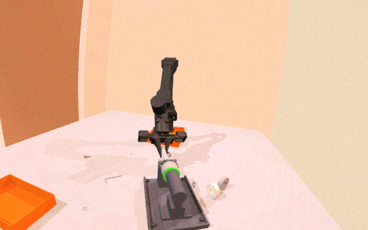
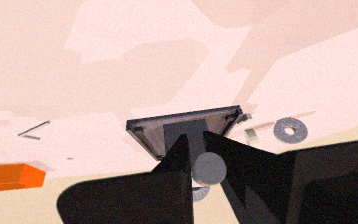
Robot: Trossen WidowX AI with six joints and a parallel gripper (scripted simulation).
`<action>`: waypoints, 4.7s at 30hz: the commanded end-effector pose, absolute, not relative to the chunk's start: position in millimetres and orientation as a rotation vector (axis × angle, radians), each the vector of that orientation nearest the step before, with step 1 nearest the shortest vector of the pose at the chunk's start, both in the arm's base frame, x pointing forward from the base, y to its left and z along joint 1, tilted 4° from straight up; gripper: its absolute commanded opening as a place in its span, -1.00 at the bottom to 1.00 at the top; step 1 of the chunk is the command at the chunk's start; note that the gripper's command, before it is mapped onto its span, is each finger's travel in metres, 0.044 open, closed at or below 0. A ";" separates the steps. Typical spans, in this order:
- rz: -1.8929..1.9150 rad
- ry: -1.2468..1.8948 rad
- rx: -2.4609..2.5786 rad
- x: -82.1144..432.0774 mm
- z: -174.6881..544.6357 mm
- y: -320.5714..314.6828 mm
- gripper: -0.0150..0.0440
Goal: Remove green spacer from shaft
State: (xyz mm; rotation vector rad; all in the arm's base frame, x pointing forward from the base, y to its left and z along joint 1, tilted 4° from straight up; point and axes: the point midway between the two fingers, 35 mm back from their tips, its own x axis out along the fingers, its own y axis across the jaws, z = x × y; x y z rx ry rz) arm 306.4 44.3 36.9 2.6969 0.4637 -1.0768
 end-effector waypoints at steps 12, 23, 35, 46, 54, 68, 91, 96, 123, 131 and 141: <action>-1.075 0.468 2.694 304.6 36.8 43.8 -0.49; -1.075 0.468 2.694 303.5 36.8 43.3 -0.49; -1.075 0.468 2.694 302.3 36.8 42.9 -0.49; -1.075 0.468 2.694 301.3 36.8 42.5 -0.49; -1.075 0.468 2.694 300.5 36.7 42.1 -0.49; -1.075 0.468 2.694 299.1 36.7 41.6 -0.49; -1.075 0.468 2.694 296.8 36.6 40.7 -0.49; -1.076 0.468 2.694 296.4 36.6 40.5 -0.49; -1.076 0.468 2.694 293.7 36.6 39.5 -0.49; -1.076 0.468 2.694 292.9 36.6 39.2 -0.49; -1.076 0.468 2.694 291.9 36.5 38.8 -0.49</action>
